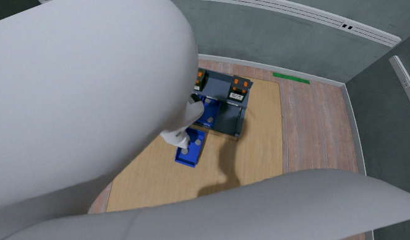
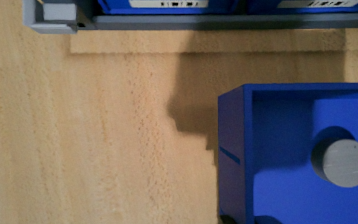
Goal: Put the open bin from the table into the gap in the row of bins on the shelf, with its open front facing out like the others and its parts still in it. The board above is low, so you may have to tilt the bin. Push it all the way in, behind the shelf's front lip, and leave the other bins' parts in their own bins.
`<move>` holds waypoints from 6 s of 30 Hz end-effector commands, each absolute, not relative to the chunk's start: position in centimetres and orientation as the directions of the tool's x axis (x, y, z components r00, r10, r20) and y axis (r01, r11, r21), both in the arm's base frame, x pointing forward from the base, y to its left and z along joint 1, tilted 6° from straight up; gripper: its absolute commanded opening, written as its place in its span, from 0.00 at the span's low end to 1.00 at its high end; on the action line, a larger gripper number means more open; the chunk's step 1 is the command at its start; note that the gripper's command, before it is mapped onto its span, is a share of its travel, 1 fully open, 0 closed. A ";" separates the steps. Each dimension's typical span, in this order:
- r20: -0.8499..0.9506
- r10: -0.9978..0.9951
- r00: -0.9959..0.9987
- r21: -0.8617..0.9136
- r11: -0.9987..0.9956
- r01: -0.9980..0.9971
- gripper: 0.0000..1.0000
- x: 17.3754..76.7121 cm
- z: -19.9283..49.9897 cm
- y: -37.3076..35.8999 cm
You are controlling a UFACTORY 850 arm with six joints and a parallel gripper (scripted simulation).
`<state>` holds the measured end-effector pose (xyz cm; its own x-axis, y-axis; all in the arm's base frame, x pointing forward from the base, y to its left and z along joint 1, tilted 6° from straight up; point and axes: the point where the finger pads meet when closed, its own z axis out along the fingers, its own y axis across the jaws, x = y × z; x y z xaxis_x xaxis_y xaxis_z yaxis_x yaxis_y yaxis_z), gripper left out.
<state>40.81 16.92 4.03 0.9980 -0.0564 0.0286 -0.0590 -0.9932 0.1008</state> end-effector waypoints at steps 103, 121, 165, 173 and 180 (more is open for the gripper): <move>0.031 -0.056 0.998 0.100 -0.993 -0.059 0.00 40.7 4.8 7.6; 0.031 -0.056 0.998 0.100 -0.993 -0.059 0.00 40.7 4.9 6.1; 0.031 -0.056 0.998 0.100 -0.993 -0.059 0.00 40.7 5.2 2.5; 0.031 -0.056 0.998 0.100 -0.993 -0.059 0.00 40.7 5.2 2.5; 0.031 -0.056 0.998 0.100 -0.993 -0.059 0.00 40.7 5.2 2.5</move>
